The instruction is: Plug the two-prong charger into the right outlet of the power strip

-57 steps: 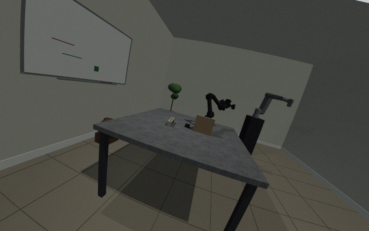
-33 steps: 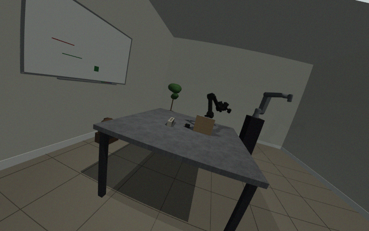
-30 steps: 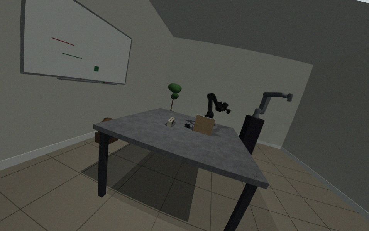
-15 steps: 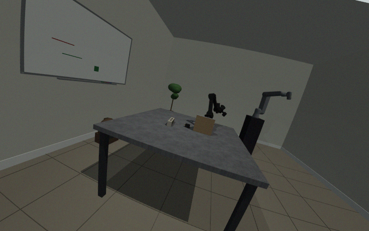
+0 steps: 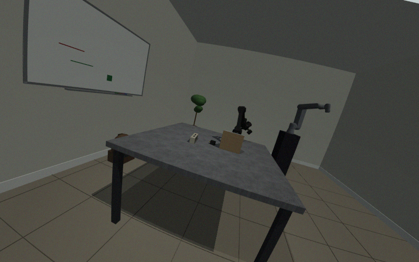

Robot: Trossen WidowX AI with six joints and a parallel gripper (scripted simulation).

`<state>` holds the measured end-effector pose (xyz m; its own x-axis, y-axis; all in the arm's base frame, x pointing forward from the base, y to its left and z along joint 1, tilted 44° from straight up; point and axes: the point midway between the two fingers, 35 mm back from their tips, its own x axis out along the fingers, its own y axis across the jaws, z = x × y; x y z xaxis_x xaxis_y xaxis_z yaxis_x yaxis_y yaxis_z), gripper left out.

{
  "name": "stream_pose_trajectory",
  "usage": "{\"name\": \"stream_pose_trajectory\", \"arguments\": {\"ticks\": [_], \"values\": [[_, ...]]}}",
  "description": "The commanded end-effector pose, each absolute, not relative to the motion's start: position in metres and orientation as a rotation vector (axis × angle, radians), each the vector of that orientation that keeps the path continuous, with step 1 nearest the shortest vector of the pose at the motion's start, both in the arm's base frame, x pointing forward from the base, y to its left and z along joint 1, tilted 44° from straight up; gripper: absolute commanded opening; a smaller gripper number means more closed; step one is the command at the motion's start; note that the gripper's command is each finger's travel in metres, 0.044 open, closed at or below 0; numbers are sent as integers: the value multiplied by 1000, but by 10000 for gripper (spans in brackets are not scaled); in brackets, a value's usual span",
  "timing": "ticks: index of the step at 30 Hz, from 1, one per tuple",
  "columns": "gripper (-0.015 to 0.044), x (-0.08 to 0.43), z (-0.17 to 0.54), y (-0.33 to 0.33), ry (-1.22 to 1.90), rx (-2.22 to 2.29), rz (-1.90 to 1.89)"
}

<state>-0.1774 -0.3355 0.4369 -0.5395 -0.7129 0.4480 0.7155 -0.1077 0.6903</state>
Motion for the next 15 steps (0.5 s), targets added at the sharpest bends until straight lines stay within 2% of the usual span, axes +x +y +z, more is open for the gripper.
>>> {"name": "stream_pose_trajectory", "arguments": {"ticks": [1,15], "values": [[440,-165,429,-348,-1105,54,-1795],[440,-105,400,-388,-978,250,-1711]]}}
